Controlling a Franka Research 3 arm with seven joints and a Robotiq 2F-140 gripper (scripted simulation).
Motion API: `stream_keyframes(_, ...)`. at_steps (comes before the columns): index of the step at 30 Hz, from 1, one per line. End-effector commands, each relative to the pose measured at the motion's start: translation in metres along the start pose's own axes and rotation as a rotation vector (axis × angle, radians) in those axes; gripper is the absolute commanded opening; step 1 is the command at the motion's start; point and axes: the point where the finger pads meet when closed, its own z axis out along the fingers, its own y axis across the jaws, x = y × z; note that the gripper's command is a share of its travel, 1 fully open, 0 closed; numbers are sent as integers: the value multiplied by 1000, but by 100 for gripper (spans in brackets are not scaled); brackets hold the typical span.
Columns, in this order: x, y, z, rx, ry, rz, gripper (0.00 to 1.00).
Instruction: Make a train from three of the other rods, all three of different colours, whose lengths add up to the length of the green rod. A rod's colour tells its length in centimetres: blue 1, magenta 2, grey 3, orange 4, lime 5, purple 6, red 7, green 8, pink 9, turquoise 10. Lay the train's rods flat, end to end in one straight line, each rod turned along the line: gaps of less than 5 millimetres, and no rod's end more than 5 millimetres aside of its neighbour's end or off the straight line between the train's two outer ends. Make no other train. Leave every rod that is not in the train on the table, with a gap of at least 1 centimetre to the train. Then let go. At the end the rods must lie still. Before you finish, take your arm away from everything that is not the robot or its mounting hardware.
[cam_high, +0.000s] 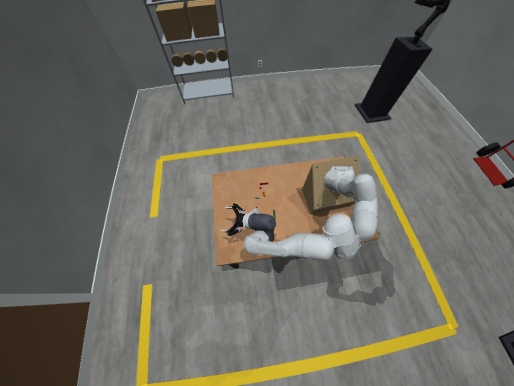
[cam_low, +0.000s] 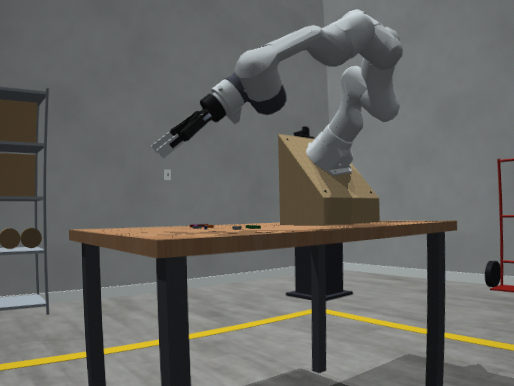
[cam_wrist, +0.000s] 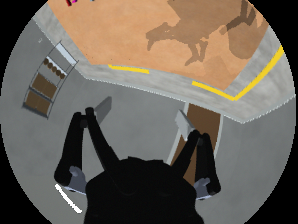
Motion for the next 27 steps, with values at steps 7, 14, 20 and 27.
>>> stream_keyframes(7,1,0,1,-6,-1,-24,100)
stream_keyframes(14,1,0,1,-6,-1,-24,100)
stream_keyframes(20,6,-14,7,-15,21,-160,100)
stream_keyframes(27,6,-14,7,-15,21,-160,100)
